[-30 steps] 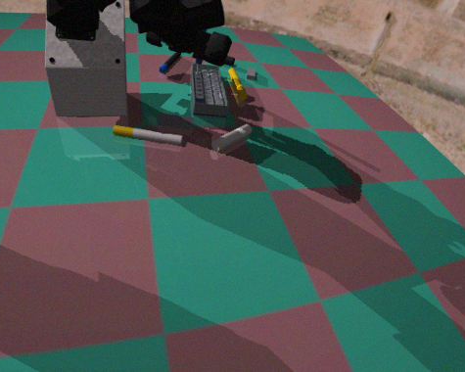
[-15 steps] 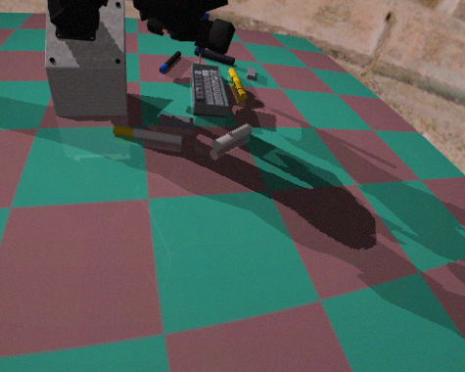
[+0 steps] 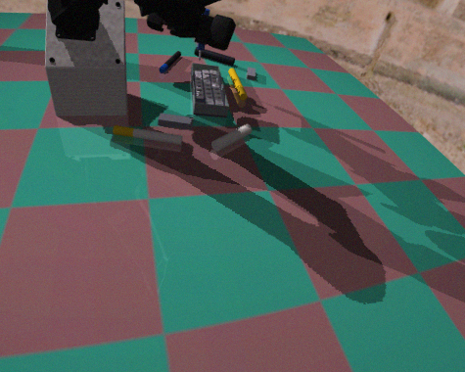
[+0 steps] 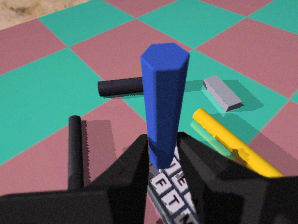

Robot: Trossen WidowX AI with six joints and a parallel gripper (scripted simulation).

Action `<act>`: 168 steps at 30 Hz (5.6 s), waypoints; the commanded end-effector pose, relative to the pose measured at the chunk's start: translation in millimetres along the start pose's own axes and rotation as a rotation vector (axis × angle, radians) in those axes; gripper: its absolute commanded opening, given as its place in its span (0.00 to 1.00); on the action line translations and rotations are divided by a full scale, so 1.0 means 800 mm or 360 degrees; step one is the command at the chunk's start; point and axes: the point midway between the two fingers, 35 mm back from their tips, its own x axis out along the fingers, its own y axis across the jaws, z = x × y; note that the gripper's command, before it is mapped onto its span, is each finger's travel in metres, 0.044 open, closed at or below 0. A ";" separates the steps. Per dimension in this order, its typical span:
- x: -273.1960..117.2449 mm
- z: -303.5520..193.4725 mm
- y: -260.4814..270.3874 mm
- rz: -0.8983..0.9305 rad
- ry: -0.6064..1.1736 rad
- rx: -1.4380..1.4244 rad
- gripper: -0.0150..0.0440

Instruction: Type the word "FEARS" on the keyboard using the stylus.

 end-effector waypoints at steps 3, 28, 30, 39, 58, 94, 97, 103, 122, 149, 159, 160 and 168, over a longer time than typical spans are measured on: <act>0.000 0.003 -0.012 -0.0002 -0.0004 -0.0002 0.25; 0.012 -0.018 -0.028 -0.0002 0.0000 0.0000 0.39; 0.012 -0.018 -0.028 -0.0002 0.0000 0.0000 0.39; 0.015 -0.022 -0.028 -0.0002 0.0001 0.0000 0.39; 0.022 -0.035 -0.027 -0.0001 0.0002 -0.0001 0.39; 0.003 0.001 -0.029 -0.0003 -0.0009 -0.0006 0.39; 0.003 0.001 -0.029 -0.0003 -0.0009 -0.0006 0.35; 0.001 0.000 -0.032 -0.0002 -0.0008 -0.0006 0.25; -0.045 -0.026 -0.072 0.0007 0.0007 -0.0007 0.25; -0.088 -0.068 -0.091 -0.0004 0.0005 -0.0003 0.25; -0.083 -0.074 -0.092 -0.0003 0.0006 -0.0004 0.39; -0.083 -0.074 -0.092 -0.0003 0.0006 -0.0004 0.39; -0.083 -0.074 -0.092 -0.0003 0.0006 -0.0004 0.39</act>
